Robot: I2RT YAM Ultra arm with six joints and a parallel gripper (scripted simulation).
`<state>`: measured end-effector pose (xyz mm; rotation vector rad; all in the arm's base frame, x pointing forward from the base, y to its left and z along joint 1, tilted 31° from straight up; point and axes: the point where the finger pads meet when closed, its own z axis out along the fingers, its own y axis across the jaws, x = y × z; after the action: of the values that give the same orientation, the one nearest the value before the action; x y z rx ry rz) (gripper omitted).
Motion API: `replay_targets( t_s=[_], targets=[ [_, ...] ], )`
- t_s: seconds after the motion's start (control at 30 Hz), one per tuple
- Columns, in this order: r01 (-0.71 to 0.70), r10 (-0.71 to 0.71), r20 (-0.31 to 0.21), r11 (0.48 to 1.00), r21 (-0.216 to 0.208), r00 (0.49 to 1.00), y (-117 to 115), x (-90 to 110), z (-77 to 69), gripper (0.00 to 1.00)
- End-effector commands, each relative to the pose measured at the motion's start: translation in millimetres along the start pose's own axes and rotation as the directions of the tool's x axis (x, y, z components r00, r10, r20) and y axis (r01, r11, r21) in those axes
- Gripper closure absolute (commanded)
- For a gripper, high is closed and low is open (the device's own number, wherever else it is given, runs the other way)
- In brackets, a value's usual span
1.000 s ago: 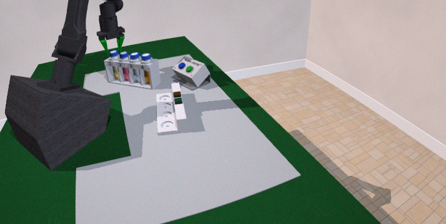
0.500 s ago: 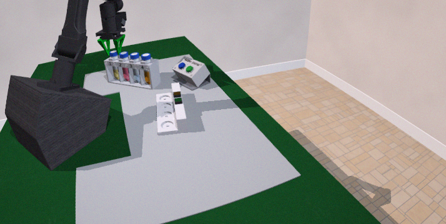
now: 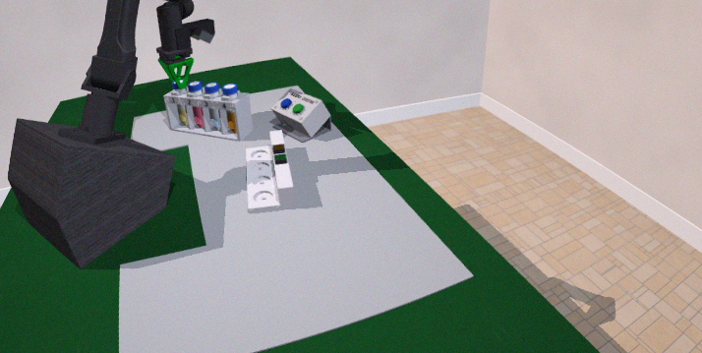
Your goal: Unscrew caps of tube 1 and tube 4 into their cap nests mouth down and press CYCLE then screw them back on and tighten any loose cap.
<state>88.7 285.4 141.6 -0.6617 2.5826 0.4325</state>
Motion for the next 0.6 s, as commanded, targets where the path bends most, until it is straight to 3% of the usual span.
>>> replay_targets(
  t_s=[0.0,0.13,0.17,0.23,0.27,0.3,0.57],
  targets=[
    [-0.225,0.226,0.005,0.974,-0.010,0.974,1.7,-2.0,-2.4,0.51],
    [-0.459,0.459,0.002,0.888,-0.011,0.888,1.7,-2.0,-2.4,0.51],
    [-0.459,0.460,0.002,0.888,-0.011,0.888,1.7,-2.0,-2.4,0.51],
    [-0.586,0.586,0.001,0.810,-0.011,0.810,1.7,-1.9,-2.4,0.51],
    [-0.600,0.600,0.001,0.800,-0.011,0.800,1.6,-2.0,-2.4,0.51],
    [-0.662,0.662,0.000,0.749,-0.011,0.749,1.6,-2.0,-2.4,0.51],
    [-0.662,0.662,0.000,0.749,-0.011,0.749,1.6,-1.9,-2.6,0.51]
  ],
)
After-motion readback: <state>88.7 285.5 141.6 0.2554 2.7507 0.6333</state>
